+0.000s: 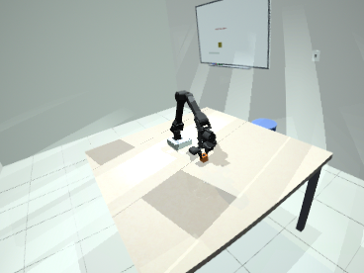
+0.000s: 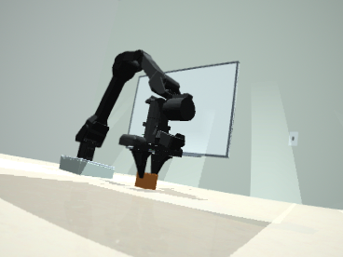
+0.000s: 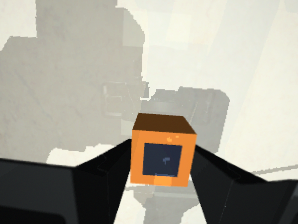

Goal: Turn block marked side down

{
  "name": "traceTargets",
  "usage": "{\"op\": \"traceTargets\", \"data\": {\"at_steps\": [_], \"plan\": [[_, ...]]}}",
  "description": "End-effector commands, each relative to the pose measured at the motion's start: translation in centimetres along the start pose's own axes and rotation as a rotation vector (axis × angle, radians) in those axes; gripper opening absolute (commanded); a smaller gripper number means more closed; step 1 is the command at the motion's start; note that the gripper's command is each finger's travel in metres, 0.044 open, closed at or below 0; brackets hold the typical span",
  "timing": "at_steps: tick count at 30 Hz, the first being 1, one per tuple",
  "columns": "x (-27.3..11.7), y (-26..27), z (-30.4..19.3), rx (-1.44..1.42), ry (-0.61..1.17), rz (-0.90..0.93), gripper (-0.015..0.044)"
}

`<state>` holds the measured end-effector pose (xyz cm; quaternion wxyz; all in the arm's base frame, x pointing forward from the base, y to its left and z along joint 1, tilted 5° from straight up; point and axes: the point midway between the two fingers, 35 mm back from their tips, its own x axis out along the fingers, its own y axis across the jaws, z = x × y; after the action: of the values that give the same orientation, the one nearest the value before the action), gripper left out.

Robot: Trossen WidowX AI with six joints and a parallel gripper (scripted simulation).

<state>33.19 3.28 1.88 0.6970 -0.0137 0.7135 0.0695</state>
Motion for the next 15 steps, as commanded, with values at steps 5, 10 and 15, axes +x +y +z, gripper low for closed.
{"op": "traceTargets", "data": {"at_steps": [5, 10, 15], "plan": [[-2.23, -0.06, 0.23, 0.001, -0.019, -0.005, 0.0], [-1.91, -0.09, 0.34, 0.002, -0.09, -0.006, 0.0], [-1.63, -0.12, 0.41, 0.002, -0.171, -0.006, 0.0]]}}
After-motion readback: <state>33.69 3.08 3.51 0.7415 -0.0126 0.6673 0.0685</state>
